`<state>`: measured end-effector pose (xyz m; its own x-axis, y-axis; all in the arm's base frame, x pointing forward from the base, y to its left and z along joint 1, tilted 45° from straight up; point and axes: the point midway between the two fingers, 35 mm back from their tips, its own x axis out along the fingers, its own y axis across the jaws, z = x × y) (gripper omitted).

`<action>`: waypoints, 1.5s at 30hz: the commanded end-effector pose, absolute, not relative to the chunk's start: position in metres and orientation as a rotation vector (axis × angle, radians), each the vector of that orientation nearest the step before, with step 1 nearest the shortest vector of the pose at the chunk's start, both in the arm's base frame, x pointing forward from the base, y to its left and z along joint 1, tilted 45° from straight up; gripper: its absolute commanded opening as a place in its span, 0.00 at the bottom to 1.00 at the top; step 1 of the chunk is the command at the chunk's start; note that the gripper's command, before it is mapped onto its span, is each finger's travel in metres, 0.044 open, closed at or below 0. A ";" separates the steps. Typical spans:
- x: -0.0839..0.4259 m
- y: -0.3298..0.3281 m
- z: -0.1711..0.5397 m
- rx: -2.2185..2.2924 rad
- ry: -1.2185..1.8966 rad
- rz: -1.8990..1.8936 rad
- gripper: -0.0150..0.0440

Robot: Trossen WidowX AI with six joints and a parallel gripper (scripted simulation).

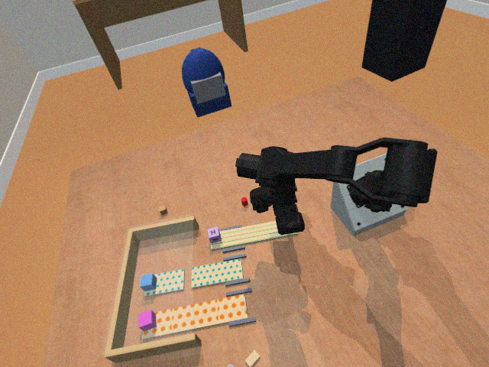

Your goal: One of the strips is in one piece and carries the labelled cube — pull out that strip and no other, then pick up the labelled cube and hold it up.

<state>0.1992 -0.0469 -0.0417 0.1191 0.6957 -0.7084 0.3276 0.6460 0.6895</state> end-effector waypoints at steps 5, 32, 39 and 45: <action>0.221 -0.058 -0.042 0.805 1.450 0.414 0.48; 0.308 -0.094 -0.052 0.799 1.443 0.417 1.00; 0.331 -0.104 -0.053 0.798 1.441 0.417 1.00; 0.351 -0.113 -0.053 0.797 1.440 0.417 1.00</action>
